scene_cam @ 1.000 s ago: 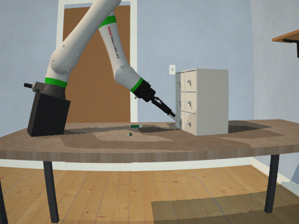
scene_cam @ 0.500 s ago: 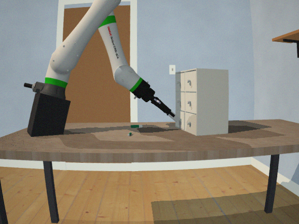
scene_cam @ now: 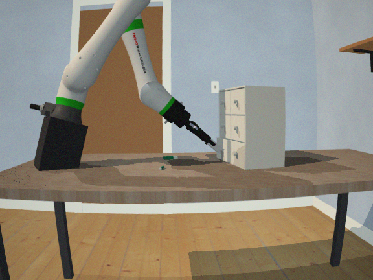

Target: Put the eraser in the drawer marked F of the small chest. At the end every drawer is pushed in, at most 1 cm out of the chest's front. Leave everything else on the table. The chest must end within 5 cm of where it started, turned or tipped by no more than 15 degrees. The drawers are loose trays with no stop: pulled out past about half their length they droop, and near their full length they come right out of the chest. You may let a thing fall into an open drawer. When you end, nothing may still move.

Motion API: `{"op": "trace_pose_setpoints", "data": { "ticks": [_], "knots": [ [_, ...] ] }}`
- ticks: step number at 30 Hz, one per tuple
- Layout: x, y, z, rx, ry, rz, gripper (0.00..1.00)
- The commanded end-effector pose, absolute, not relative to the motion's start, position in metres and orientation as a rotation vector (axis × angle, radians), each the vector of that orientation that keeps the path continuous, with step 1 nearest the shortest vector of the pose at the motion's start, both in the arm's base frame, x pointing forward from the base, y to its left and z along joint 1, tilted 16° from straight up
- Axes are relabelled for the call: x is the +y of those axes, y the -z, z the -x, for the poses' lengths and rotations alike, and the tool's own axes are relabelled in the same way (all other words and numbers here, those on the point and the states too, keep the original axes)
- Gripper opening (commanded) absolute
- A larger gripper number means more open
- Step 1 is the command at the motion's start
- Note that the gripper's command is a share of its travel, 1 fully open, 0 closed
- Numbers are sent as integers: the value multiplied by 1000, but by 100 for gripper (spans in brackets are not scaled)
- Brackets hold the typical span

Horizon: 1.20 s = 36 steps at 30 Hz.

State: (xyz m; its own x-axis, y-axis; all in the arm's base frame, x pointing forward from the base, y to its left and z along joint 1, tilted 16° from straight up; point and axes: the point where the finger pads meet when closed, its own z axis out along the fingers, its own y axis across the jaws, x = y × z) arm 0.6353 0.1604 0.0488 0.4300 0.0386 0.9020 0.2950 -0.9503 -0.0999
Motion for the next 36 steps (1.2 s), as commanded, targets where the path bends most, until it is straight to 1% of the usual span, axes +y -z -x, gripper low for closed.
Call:
{"op": "trace_pose_setpoints", "data": {
  "ticks": [1,36],
  "knots": [
    [159,-48,-632,-291,1531,2442,8],
    [149,-37,-593,-291,1531,2442,8]
  ]
}}
